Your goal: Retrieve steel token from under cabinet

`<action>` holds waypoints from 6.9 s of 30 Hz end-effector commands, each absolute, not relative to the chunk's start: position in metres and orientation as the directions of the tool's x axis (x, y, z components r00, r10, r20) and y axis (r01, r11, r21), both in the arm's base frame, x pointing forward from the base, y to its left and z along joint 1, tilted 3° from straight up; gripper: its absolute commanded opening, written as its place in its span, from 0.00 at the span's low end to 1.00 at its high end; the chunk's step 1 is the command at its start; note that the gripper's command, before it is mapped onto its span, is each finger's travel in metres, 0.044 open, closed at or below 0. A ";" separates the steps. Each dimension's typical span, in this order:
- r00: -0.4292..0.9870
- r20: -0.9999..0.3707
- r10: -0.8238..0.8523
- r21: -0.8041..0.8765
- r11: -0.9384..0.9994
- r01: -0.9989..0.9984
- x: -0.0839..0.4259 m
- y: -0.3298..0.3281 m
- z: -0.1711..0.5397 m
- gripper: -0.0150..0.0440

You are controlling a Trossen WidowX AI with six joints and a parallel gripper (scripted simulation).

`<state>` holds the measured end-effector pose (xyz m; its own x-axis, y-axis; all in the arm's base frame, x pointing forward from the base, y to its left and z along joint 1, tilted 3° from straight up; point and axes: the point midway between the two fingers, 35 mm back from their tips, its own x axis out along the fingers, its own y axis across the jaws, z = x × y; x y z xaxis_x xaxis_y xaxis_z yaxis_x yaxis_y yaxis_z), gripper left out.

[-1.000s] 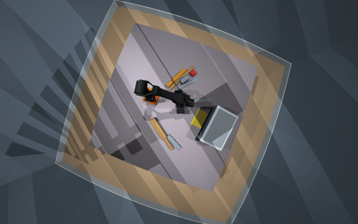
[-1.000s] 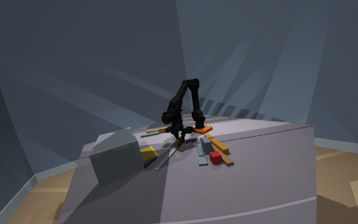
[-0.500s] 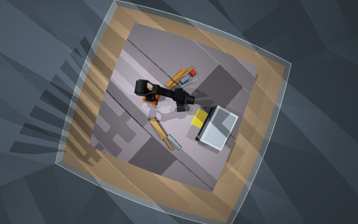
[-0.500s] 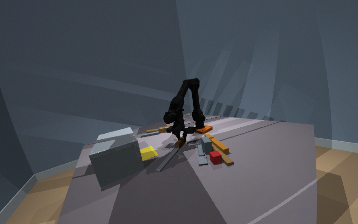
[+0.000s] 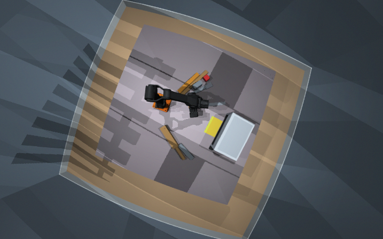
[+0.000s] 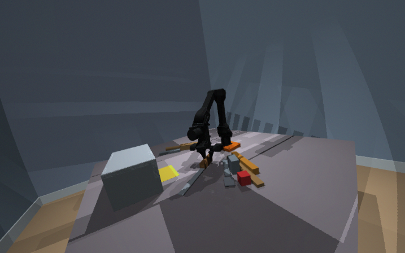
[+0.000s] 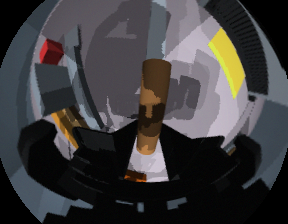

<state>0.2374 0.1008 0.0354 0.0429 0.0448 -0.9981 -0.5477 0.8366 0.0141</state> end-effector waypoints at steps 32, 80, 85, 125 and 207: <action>0.045 -0.998 0.049 0.016 0.835 -0.550 0.230 0.137 0.038 0.25; 0.045 -0.998 0.051 0.027 0.904 -0.426 0.222 0.165 0.039 0.25; 0.045 -0.998 0.051 0.030 0.920 -0.390 0.222 0.165 0.039 0.25; 0.045 -0.998 0.051 0.047 0.995 -0.087 0.223 0.166 0.039 0.25; 0.047 -0.998 0.052 0.056 0.993 0.102 0.236 0.163 0.036 0.40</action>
<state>0.2362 0.1627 0.0360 0.0474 0.0510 -0.9976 0.1020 0.9932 0.0556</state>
